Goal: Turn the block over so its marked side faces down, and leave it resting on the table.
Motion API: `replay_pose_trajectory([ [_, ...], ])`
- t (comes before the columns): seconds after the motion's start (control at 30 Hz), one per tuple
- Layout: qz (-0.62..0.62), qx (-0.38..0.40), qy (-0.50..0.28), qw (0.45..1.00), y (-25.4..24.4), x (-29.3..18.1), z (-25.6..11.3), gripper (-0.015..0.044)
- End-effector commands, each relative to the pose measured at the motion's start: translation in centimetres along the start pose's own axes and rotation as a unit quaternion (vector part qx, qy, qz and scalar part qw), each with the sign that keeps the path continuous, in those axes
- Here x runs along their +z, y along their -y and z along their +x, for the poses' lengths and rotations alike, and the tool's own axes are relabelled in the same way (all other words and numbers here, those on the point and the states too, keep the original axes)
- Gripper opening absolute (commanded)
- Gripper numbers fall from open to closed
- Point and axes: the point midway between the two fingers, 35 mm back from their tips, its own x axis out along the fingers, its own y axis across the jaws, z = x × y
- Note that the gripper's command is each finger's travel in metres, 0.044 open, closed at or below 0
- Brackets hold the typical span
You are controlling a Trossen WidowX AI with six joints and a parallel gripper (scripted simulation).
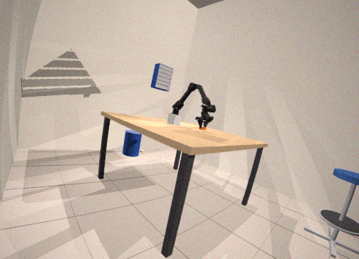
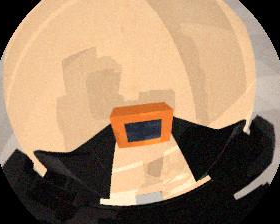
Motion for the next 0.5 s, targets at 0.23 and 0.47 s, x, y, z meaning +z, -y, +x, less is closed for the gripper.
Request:
replay_pose_trajectory([
  [0.23, 0.002, -0.001, 0.075, 0.997, 0.02, -0.18, 0.82, 0.0000],
  [0.47, 0.002, -0.001, 0.129, 0.992, 0.01, -0.31, 0.96, 0.0000],
])
